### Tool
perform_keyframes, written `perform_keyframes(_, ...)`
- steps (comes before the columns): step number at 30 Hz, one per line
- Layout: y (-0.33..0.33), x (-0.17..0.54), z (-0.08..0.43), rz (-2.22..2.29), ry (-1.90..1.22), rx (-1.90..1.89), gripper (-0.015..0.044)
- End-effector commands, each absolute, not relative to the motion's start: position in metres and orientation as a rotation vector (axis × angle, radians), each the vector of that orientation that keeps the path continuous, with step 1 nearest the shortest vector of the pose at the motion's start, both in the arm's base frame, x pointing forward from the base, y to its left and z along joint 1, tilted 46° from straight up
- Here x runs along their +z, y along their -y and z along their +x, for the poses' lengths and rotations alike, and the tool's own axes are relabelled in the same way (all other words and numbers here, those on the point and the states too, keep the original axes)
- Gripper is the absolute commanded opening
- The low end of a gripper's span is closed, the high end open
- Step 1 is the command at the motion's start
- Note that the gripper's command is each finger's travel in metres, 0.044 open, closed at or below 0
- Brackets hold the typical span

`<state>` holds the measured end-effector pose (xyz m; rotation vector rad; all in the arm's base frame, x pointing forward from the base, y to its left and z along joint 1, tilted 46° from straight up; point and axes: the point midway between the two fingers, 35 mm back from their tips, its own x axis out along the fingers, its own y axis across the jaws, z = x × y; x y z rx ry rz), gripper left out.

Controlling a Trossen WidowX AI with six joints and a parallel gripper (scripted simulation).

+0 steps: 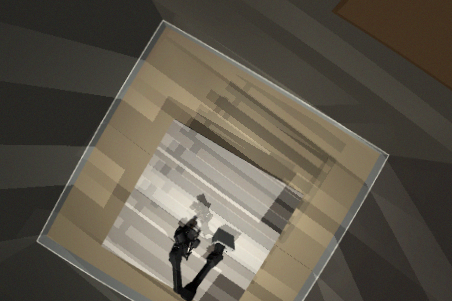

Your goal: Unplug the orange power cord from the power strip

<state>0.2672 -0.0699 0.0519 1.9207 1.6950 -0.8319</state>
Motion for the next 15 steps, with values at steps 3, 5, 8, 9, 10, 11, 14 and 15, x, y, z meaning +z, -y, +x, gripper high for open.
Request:
perform_keyframes(3, 0.0815, 0.0437, 0.2628, 1.919, -1.679, -0.869, 0.0026)
perform_keyframes(5, 0.0815, 0.0437, 0.2628, 1.919, -1.679, -0.869, 0.0079)
perform_keyframes(8, 0.0815, 0.0437, 0.2628, 1.919, -1.679, -0.869, 0.0157)
perform_keyframes(9, 0.0815, 0.0437, 0.2628, 1.919, -1.679, -0.869, 0.0160)
perform_keyframes(10, 0.0815, 0.0437, 0.2628, 1.919, -1.679, -0.869, 0.0160)
perform_keyframes(11, 0.0815, 0.0437, 0.2628, 1.919, -1.679, -0.869, 0.0160)
perform_keyframes(14, 0.0815, 0.0437, 0.2628, 1.919, -1.679, -0.869, 0.0160)
perform_keyframes(15, 0.0815, 0.0437, 0.2628, 1.919, -1.679, -0.869, 0.0160)
